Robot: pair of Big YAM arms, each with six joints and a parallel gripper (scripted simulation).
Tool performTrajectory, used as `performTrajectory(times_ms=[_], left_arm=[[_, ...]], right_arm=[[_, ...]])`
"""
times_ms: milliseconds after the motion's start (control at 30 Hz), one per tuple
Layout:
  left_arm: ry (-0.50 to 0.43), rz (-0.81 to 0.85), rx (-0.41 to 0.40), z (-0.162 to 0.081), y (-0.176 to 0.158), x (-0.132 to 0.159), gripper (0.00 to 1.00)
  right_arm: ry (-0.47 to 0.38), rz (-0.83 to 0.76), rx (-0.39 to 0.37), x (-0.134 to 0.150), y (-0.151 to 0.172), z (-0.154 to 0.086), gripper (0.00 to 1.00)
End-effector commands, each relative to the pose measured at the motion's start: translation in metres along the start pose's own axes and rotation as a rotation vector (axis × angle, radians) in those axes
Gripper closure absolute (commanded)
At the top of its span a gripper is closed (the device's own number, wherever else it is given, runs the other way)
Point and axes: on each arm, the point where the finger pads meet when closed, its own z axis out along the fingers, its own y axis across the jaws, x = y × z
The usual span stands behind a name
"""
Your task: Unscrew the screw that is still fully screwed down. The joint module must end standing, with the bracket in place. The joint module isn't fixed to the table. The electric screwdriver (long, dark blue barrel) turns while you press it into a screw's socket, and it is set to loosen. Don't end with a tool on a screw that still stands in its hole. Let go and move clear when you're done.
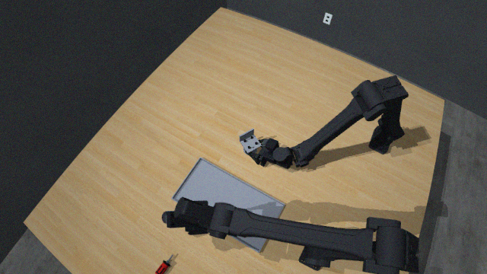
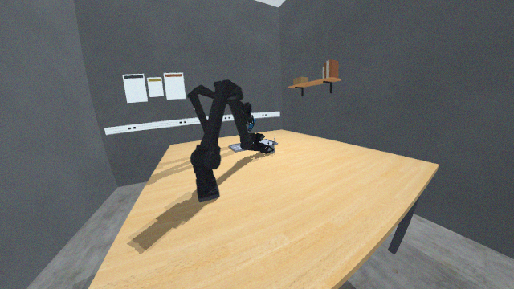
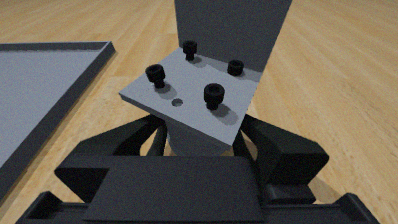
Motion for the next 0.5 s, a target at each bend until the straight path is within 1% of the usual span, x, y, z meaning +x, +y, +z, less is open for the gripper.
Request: performTrajectory(times_ms=[0, 33, 233, 300, 333, 400, 433, 467], left_arm=[[-0.119, 0.004, 0.03, -0.026, -0.006, -0.045, 0.58], [-0.078, 0.034, 0.038, -0.015, -0.013, -0.016, 0.58], [-0.127, 0.105, 0.098, -0.02, -0.042, -0.01, 0.58], [-0.164, 0.128, 0.125, -0.027, -0.057, -0.019, 0.58], [-0.158, 0.14, 0.129, -0.024, -0.059, -0.01, 0.58], [-0.169, 0.164, 0.146, -0.024, -0.067, -0.004, 0.58], [-0.206, 0.162, 0.16, -0.035, -0.076, -0.024, 0.58], [-0.219, 0.153, 0.156, -0.038, -0.073, -0.032, 0.58]], right_arm=[[-0.009, 0.011, -0.005, -0.002, 0.008, 0.009, 0.41], [-0.009, 0.011, -0.005, -0.002, 0.008, 0.009, 0.41], [-0.009, 0.011, -0.005, -0.002, 0.008, 0.009, 0.41], [-0.009, 0.011, -0.005, -0.002, 0.008, 0.009, 0.41], [-0.009, 0.011, -0.005, -0.002, 0.008, 0.009, 0.41], [-0.009, 0.011, -0.005, -0.002, 0.008, 0.009, 0.41], [-0.009, 0.011, -0.005, -0.002, 0.008, 0.009, 0.41], [-0.009, 0.011, -0.005, -0.002, 0.008, 0.009, 0.41]])
